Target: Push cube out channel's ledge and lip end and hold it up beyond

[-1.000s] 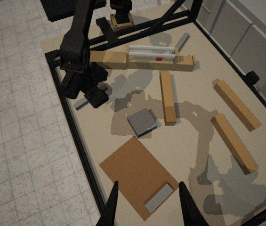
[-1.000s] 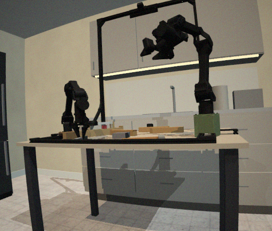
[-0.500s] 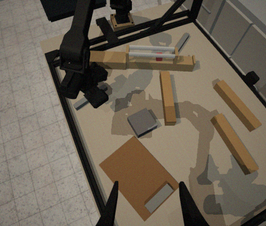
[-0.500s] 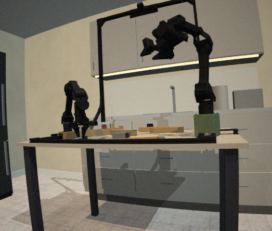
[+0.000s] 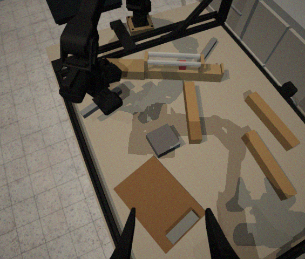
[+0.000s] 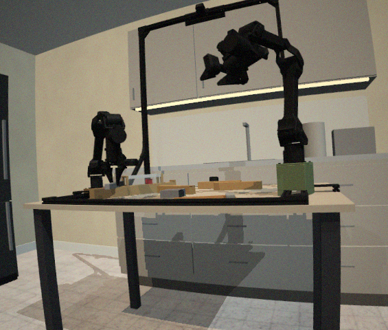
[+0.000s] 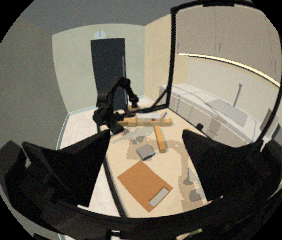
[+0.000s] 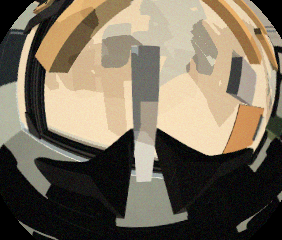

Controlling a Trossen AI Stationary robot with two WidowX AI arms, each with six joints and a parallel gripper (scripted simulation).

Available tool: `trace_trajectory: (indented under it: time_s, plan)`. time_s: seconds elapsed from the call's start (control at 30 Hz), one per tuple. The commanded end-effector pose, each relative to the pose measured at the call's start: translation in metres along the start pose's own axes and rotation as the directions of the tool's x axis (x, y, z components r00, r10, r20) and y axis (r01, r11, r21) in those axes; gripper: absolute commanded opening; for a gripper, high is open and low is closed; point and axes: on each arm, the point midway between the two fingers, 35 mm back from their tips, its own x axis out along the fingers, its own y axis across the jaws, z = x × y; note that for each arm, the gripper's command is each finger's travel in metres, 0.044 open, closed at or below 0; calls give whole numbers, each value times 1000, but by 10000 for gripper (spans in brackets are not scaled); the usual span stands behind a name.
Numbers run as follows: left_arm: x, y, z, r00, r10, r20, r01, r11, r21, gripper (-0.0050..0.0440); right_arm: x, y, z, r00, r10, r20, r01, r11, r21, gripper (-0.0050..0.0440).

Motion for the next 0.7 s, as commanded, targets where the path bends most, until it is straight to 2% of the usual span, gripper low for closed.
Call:
trace_trajectory:
  time_s: [0.0,0.33,0.67]
  plan:
    - [0,0,1,1000,-2,4,2,1000,1,400,-12,-1,-1,1000,-15,-17,15,1000,-3,40]
    - [0,0,1,1000,-2,4,2,1000,1,400,-13,0,1,1000,-15,-17,15,1000,10,40]
    - [0,0,1,1000,-2,4,2,1000,1,400,-22,21,33,1000,-16,-18,20,981,195,40]
